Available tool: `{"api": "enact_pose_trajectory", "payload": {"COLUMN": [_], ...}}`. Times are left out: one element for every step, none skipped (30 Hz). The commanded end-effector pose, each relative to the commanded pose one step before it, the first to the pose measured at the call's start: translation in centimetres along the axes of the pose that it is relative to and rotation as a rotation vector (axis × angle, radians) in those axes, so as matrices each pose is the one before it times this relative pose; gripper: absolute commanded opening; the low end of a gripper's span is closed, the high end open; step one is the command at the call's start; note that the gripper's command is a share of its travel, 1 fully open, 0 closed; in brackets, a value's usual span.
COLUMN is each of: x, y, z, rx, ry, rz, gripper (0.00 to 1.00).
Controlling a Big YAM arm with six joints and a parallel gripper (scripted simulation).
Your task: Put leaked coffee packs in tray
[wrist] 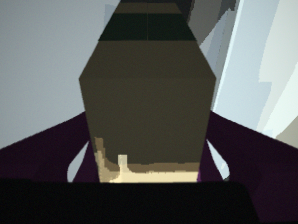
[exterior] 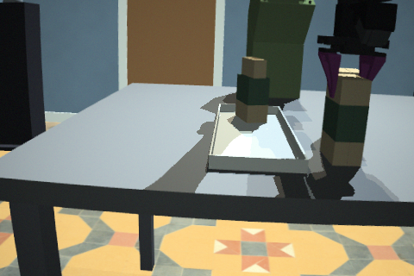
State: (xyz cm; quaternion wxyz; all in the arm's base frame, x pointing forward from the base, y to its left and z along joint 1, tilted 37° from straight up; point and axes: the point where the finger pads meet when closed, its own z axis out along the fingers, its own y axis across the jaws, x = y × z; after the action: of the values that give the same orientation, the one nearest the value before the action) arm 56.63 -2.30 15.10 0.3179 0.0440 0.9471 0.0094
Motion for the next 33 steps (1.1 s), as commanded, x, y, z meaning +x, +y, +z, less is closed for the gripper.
{"api": "enact_pose_trajectory", "payload": {"x": [-1.124,0.0,0.0,0.0,0.0,0.0,0.0,0.0,0.0,0.0,0.0,0.0,0.0,0.001,0.0,0.0,0.0,0.0,0.0,0.0,0.0,0.0,0.0,0.0,0.0,0.0,0.0,0.0,0.0,0.0,0.0,0.0,0.0], "y": [1.028,0.0,0.0,0.0,0.0,0.0,0.0,0.0,0.0,0.0,0.0,0.0,0.0,0.0,0.0,0.0,0.0,0.0,0.0,0.0,0.0,0.0,0.0,0.0,0.0,0.0,0.0,0.0,0.0,0.0,0.0,0.0,0.0], "z": [-0.59,0.0,0.0,0.0,0.0,0.0,0.0,0.0,0.0,0.0,0.0,0.0,0.0,0.0,0.0,0.0,0.0,0.0,0.0,0.0,0.0,0.0,0.0,0.0,0.0,0.0,0.0,0.0,0.0,0.0,0.0,0.0,0.0], "rx": [-0.01092,0.0,0.0,0.0,0.0,0.0,0.0,0.0,0.0,0.0,0.0,0.0,0.0,0.0,0.0,0.0,0.0,0.0,0.0,0.0,0.0,0.0,0.0,0.0,0.0,0.0,0.0,0.0,0.0,0.0,0.0,0.0,0.0], "ry": [-0.02308,0.0,0.0,0.0,0.0,0.0,0.0,0.0,0.00001,-0.00001,-0.00001,0.0,0.0,0.00001,-0.00001,0.0,0.00001,0.0,-0.00001,0.0,0.00001,0.0,0.0,0.0,0.0,0.00001,0.0,0.0,0.0,0.0,0.0,0.0,0.0], "rz": [-0.00693,0.0,0.0,0.0,0.0,0.0,0.0,-0.00005,0.0,0.0,0.0,0.0,0.0,0.0,0.0,0.0,0.0,0.0,0.0,0.0,0.0,0.0,0.0,0.0,0.0,0.0,0.0,0.0,0.0,0.0,0.0,0.0,0.0], "gripper": [0.24,0.24,0.24,0.24,0.24,0.24,0.78,0.78,0.78,0.78,0.78,0.78,0.78,0.78,0.78,0.78,0.78,0.78,0.78,0.78,0.78,0.78,0.78,0.78,0.78,0.78,0.78,0.78,0.78,0.78,0.78,0.78,0.78]}}
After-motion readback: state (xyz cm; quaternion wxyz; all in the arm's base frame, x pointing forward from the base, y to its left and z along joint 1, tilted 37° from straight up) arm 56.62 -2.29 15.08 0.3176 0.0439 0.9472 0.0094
